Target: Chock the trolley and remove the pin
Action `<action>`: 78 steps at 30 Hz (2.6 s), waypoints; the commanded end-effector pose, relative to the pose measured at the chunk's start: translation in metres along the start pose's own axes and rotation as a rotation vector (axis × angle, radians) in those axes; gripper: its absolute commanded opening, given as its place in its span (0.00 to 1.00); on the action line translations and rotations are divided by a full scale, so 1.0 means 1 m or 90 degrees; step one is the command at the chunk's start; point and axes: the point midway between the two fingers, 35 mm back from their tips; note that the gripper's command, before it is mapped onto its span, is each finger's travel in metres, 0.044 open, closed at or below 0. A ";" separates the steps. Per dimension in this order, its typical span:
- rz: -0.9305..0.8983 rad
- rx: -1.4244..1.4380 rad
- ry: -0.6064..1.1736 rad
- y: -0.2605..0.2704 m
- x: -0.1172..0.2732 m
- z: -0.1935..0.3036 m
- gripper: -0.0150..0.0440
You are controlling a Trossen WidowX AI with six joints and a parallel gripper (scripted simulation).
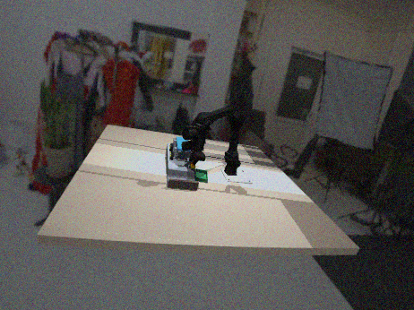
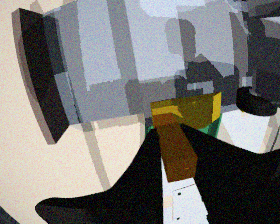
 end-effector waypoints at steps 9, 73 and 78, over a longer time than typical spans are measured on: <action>0.002 0.003 -0.002 -0.003 -0.016 -0.001 0.25; 0.003 0.003 -0.001 -0.035 0.000 -0.006 0.58; 0.004 0.003 -0.002 -0.035 0.016 -0.005 0.58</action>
Point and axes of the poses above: the point midway between the two fingers, 35 mm back from their tips, its own x axis back along the fingers, its own y axis across the jaws, z = x × y, and after that the axes turned 10 degrees about -x, right-handed
